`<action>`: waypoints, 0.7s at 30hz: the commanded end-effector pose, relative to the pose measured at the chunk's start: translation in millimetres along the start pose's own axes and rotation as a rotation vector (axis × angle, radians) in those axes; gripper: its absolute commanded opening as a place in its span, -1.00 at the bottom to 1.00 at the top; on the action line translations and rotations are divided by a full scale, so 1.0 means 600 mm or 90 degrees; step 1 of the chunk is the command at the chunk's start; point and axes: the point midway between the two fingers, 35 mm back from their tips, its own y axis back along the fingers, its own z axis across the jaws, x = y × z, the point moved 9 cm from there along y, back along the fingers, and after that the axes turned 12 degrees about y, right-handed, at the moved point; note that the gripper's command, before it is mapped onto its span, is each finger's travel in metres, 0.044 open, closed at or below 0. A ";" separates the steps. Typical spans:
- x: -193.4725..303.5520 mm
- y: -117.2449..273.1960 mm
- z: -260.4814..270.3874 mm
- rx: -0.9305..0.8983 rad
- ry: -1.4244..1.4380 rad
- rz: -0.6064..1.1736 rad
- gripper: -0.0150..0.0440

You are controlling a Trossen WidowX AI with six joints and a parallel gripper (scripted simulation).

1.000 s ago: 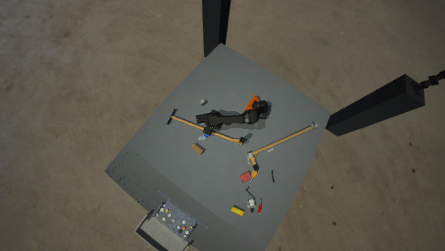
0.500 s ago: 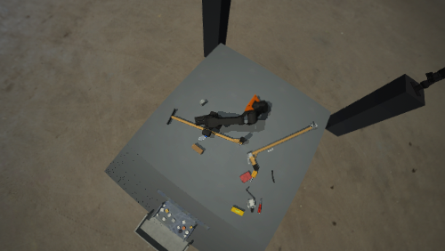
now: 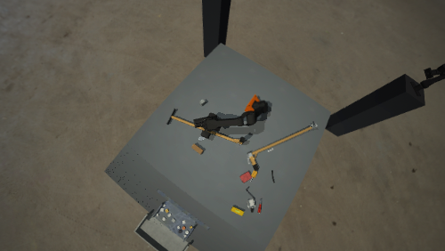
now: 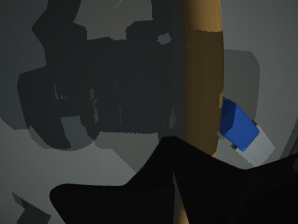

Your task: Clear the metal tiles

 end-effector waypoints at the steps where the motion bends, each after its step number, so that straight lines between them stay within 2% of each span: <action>1: 0.002 0.001 -0.007 0.004 -0.001 0.000 -0.49; 21: 0.010 0.001 -0.039 0.005 0.005 0.001 -0.49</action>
